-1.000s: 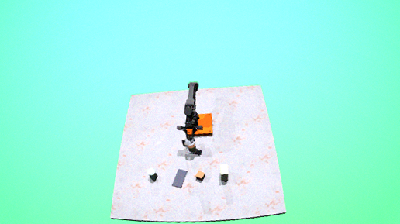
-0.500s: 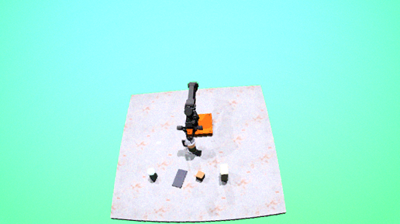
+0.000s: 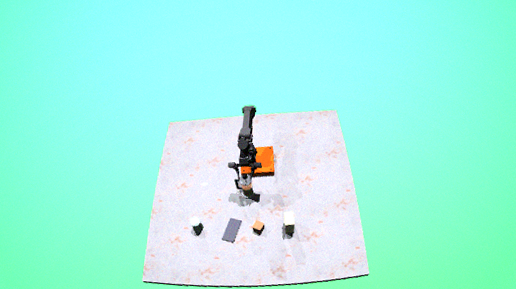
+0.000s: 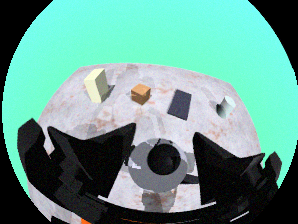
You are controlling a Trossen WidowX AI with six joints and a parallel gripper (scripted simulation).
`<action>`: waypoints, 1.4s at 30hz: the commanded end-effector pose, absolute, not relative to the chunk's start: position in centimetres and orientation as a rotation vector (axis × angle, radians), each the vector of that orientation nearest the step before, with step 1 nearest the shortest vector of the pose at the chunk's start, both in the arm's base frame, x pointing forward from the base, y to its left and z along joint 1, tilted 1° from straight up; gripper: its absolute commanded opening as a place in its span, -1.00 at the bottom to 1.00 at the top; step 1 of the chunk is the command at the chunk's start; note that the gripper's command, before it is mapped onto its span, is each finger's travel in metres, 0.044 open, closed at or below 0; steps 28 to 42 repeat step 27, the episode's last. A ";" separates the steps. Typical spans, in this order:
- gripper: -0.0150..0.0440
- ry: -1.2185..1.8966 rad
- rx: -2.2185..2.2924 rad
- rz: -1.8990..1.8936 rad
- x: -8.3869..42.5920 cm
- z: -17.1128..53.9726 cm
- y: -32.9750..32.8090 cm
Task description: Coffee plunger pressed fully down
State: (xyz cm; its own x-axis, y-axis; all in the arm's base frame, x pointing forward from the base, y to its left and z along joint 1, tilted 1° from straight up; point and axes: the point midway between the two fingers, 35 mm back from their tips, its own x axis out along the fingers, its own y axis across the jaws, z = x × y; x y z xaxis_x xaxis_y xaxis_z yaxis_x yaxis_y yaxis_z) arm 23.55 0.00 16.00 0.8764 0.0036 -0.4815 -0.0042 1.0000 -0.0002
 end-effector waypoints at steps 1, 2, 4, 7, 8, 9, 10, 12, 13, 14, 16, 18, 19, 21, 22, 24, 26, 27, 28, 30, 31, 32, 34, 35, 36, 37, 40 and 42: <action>0.91 0.503 -0.001 0.004 23.5 16.0 0.0; 1.00 0.503 -0.001 0.004 23.5 16.0 0.0; 1.00 0.503 -0.001 0.004 23.5 16.0 0.0; 1.00 0.504 -0.001 0.004 23.5 16.5 0.0; 1.00 0.505 -0.001 0.003 23.4 17.0 0.0; 1.00 0.507 0.000 0.003 23.3 17.7 0.0; 1.00 0.508 0.001 0.003 23.2 18.5 -0.1; 1.00 0.512 0.003 0.002 22.7 20.4 -0.1; 1.00 0.514 0.004 0.002 22.4 21.4 -0.1; 1.00 0.517 0.005 0.001 22.1 22.5 -0.1; 1.00 0.520 0.006 0.001 21.5 23.8 -0.2; 1.00 0.520 0.006 0.000 21.4 23.8 -0.2; 1.00 0.520 0.006 0.000 21.4 23.7 -0.2; 1.00 0.520 0.006 0.000 21.4 23.7 -0.2; 1.00 0.520 0.006 0.000 21.4 23.7 -0.2; 1.00 0.520 0.006 0.000 21.4 23.7 -0.2; 1.00 0.520 0.006 0.000 21.4 23.7 -0.2; 1.00 0.520 0.006 0.000 21.4 23.7 -0.2; 1.00 0.520 0.006 0.000 21.4 23.7 -0.2; 1.00 0.520 0.006 0.000 21.4 23.7 -0.2; 1.00 0.520 0.006 0.000 21.4 23.7 -0.2; 1.00 0.520 0.006 0.000 21.4 23.7 -0.2; 1.00 0.520 0.006 0.000 21.4 23.7 -0.2; 1.00 0.520 0.006 0.000 21.4 23.7 -0.2; 1.00 0.520 0.006 0.000 21.4 23.7 -0.2; 1.00 0.520 0.006 0.000 21.4 23.7 -0.2; 1.00 0.520 0.006 0.000 21.4 23.7 -0.2; 1.00 0.520 0.006 0.000 21.4 23.7 -0.2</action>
